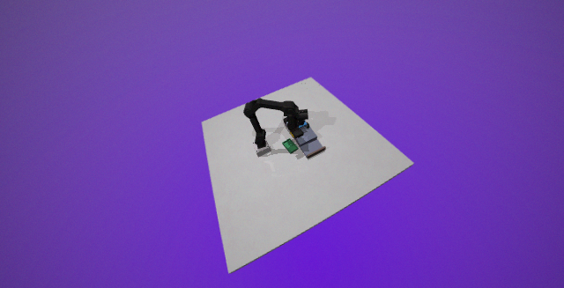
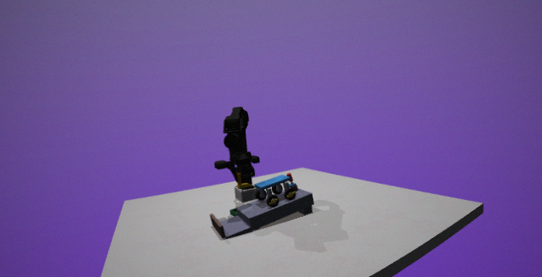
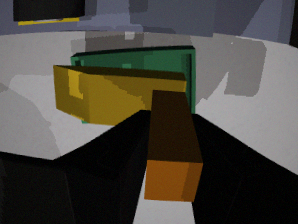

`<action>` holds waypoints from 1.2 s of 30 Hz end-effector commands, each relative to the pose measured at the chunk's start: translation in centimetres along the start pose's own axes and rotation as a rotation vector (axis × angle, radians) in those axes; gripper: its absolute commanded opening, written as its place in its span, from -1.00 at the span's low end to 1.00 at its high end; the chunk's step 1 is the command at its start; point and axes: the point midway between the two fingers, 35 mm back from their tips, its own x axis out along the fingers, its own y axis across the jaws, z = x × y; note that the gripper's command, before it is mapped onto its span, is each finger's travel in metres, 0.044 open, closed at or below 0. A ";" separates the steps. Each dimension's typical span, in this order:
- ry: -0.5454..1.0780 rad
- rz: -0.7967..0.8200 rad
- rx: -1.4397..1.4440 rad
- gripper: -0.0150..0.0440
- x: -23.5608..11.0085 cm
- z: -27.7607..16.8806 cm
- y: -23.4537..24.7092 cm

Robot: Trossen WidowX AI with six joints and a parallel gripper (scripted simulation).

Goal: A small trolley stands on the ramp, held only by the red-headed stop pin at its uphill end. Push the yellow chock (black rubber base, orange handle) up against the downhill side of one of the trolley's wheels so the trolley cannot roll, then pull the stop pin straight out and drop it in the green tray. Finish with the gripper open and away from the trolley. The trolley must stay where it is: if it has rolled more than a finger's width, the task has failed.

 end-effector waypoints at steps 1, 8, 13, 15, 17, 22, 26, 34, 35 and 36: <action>-0.009 -0.002 -0.004 -0.49 0.0 0.6 -1.6; -0.007 0.054 -0.005 -0.49 0.0 1.0 -3.0; -0.009 0.110 -0.005 -0.49 0.0 1.1 -3.3; -0.009 0.110 -0.005 -0.49 0.0 1.1 -3.3; -0.009 0.110 -0.005 -0.49 0.1 1.6 -3.4; -0.010 0.110 -0.005 -0.49 0.5 3.1 -3.5; -0.011 0.110 -0.005 -0.49 0.6 4.0 -3.6; -0.011 0.110 -0.005 -0.49 1.8 4.0 -3.4; -0.011 0.110 -0.005 -0.49 2.2 4.1 -3.4; -0.011 0.110 -0.005 -0.49 2.4 4.1 -3.4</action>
